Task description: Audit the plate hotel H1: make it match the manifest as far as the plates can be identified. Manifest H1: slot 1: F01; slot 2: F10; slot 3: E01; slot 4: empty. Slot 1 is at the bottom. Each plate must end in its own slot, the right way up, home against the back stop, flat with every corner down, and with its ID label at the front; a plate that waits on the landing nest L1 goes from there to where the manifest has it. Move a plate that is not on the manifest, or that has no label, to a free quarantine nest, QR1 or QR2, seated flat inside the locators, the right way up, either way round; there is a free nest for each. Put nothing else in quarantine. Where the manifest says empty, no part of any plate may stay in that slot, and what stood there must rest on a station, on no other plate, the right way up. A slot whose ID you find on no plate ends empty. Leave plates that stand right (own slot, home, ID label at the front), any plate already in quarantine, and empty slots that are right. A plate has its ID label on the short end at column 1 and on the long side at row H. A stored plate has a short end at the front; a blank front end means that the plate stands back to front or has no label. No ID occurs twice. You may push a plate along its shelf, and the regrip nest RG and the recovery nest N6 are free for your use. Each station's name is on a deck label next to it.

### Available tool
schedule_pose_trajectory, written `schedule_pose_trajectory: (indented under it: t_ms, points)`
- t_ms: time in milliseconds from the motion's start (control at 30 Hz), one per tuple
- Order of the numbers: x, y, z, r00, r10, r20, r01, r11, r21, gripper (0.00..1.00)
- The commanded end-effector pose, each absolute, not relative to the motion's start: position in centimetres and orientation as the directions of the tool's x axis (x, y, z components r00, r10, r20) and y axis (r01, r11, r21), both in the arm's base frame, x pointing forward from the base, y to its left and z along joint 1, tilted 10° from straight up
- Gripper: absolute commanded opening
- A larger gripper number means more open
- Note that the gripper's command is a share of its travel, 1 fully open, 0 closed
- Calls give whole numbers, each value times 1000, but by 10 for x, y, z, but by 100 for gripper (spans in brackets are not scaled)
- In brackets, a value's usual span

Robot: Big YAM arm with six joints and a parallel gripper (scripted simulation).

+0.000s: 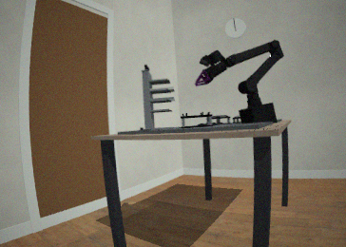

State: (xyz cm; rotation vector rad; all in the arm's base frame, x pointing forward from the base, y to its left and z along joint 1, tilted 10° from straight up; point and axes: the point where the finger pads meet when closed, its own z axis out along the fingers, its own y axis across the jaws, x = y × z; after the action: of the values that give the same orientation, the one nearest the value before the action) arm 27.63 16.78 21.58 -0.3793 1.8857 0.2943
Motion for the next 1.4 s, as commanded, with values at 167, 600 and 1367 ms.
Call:
schedule_pose_trajectory:
  t_ms: [167,600,1367]
  points:
    - [272,198,262,-271,-39,-962,-416,906,81,100]
    - [254,231,259,-283,-30,-959,-415,905,95,100]
    - [259,229,202,-297,-65,-953,-410,910,66,100]
